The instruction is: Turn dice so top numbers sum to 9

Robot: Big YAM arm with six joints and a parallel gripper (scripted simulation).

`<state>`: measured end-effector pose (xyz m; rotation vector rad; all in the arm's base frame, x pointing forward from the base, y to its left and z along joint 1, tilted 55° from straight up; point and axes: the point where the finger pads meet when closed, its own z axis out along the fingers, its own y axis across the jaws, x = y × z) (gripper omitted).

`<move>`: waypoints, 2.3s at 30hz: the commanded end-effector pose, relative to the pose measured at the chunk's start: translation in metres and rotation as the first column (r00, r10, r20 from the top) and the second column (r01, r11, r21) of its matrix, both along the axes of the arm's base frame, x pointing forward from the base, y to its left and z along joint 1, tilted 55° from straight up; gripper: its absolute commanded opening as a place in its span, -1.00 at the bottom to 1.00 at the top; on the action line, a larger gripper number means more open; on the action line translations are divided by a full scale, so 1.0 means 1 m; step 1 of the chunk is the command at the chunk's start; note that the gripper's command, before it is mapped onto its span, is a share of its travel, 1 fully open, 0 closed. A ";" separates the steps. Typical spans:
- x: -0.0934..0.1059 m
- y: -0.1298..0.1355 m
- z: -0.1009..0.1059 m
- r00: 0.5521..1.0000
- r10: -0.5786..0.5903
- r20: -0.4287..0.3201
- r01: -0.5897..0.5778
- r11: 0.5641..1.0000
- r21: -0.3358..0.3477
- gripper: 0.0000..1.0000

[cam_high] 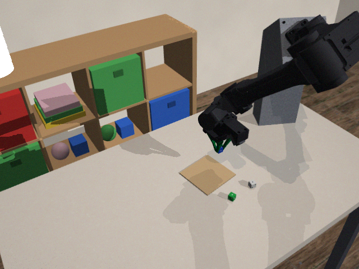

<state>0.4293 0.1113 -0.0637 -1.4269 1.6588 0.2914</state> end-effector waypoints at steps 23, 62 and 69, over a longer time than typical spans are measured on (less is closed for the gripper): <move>0.028 0.061 -0.048 1.000 0.010 -0.022 -0.009 1.000 0.013 -0.70; 0.020 0.058 -0.049 0.999 0.009 -0.034 -0.008 1.000 0.010 -0.70; 0.017 0.059 -0.050 0.999 0.010 -0.036 -0.010 1.000 0.010 -0.70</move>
